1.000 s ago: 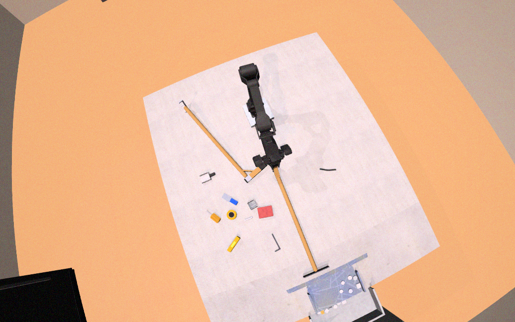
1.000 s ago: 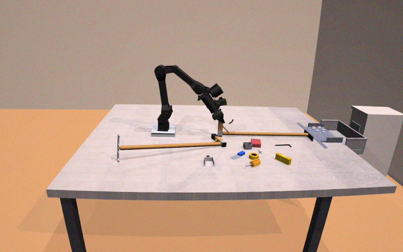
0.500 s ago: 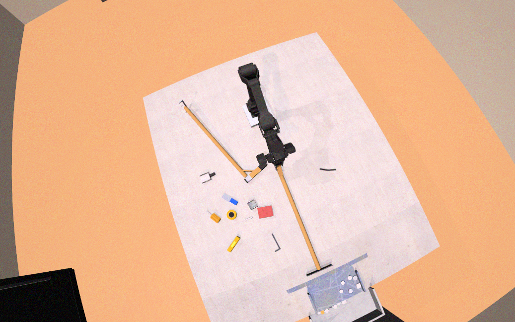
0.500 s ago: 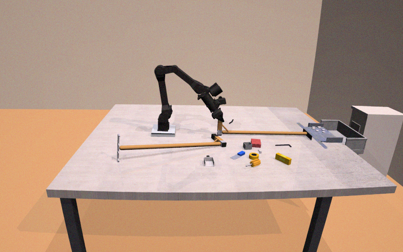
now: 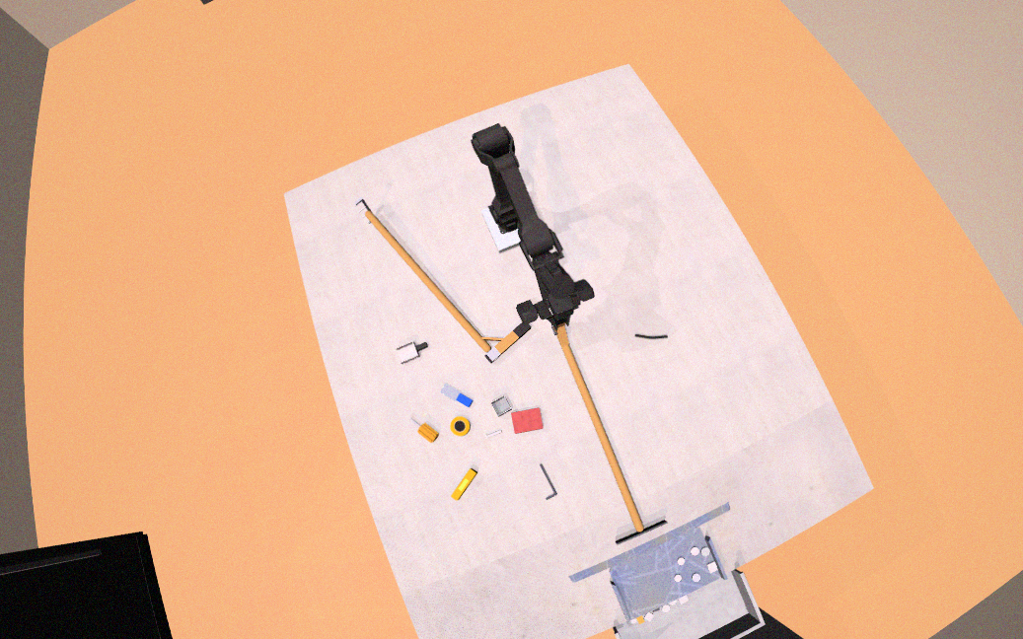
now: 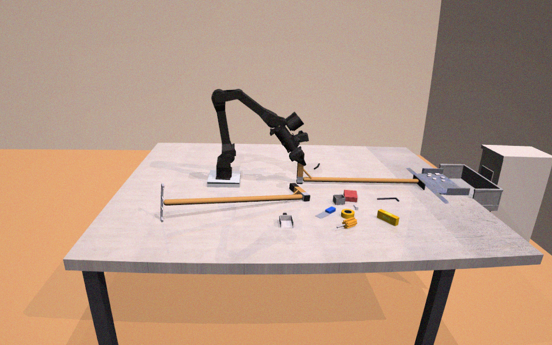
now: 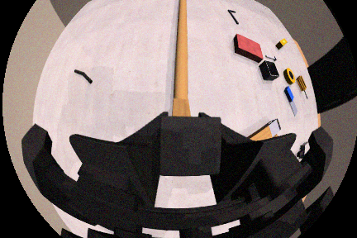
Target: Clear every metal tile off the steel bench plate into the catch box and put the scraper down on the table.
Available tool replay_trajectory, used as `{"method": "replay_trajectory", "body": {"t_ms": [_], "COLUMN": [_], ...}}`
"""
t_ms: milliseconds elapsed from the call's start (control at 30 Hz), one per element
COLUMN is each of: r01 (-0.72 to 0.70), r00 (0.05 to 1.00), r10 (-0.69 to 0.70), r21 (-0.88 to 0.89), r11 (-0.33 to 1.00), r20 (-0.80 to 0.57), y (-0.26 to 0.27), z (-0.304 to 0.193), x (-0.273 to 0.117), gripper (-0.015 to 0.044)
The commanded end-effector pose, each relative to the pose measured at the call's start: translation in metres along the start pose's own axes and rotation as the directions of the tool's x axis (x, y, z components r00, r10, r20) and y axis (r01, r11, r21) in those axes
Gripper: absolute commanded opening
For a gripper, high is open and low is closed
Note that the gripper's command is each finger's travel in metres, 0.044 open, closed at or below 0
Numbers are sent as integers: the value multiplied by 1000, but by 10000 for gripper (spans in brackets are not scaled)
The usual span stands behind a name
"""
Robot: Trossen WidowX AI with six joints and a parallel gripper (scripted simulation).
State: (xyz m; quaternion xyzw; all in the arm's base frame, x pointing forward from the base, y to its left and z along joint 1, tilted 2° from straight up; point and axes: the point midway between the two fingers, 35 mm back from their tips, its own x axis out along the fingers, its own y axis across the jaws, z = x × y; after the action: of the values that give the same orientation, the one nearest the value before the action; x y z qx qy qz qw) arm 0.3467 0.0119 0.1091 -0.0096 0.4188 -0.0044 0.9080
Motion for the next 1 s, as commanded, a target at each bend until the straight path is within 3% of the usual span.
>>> {"method": "replay_trajectory", "body": {"t_ms": [0, 967], "r01": [-17, -23], "r00": [1000, 1000], "r10": [17, 23], "r21": [-4, -5], "r11": [1000, 1000], "r20": [4, 8], "y": [9, 43], "z": [0, -5], "x": [-2, -8], "gripper": [0, 0]}}
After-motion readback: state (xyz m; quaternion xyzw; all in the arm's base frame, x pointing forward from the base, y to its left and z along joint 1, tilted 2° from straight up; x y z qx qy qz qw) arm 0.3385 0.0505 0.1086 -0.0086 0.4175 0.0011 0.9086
